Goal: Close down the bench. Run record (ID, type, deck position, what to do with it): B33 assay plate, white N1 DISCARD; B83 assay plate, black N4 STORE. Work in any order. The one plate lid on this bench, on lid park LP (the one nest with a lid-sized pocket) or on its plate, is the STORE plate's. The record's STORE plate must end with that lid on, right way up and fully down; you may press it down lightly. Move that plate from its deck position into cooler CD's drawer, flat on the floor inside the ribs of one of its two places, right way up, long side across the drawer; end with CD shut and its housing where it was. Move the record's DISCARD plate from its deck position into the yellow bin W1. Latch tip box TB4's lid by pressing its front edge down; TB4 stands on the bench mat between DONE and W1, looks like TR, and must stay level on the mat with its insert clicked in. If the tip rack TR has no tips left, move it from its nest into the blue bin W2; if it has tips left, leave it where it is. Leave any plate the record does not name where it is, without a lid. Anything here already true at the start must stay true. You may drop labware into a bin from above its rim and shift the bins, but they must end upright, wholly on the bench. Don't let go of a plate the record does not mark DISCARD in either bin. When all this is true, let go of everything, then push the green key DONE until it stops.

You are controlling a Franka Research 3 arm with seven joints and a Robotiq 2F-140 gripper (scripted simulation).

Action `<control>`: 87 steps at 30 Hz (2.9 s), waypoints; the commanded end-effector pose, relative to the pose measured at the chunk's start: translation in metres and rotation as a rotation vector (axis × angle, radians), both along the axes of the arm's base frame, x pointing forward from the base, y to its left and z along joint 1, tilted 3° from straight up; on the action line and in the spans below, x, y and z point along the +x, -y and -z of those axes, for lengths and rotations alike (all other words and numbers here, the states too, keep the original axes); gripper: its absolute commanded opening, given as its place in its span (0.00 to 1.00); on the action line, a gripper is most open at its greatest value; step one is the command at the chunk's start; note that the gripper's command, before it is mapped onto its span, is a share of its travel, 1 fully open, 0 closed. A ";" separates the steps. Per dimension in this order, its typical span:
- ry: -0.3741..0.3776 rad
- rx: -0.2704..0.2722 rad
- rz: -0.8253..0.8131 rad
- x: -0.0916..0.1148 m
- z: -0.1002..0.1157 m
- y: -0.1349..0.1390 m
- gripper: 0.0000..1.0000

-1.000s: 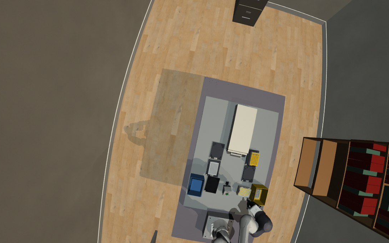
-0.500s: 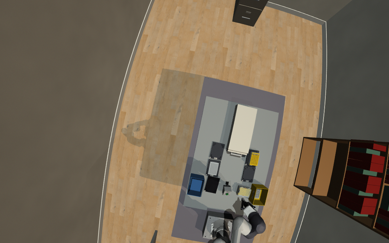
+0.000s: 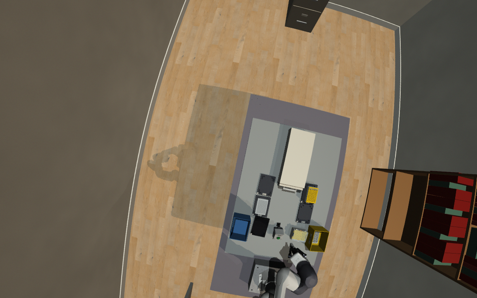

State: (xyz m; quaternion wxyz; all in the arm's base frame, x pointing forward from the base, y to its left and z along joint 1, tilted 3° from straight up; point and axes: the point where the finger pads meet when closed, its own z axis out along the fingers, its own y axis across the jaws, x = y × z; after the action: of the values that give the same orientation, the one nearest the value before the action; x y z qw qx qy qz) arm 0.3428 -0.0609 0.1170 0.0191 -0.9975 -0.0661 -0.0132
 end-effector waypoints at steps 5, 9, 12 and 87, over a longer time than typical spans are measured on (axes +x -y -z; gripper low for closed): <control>-0.013 0.012 0.041 -0.007 -0.003 -0.024 0.00; -0.013 0.012 0.041 -0.009 -0.007 -0.040 0.00; -0.013 0.012 0.041 -0.011 -0.009 -0.051 0.00; -0.013 0.012 0.041 -0.012 0.077 -0.071 0.00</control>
State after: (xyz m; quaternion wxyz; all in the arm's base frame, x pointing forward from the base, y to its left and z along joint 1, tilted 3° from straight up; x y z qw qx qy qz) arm 0.3280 0.0112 0.0394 0.0278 -0.9985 -0.0479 -0.0023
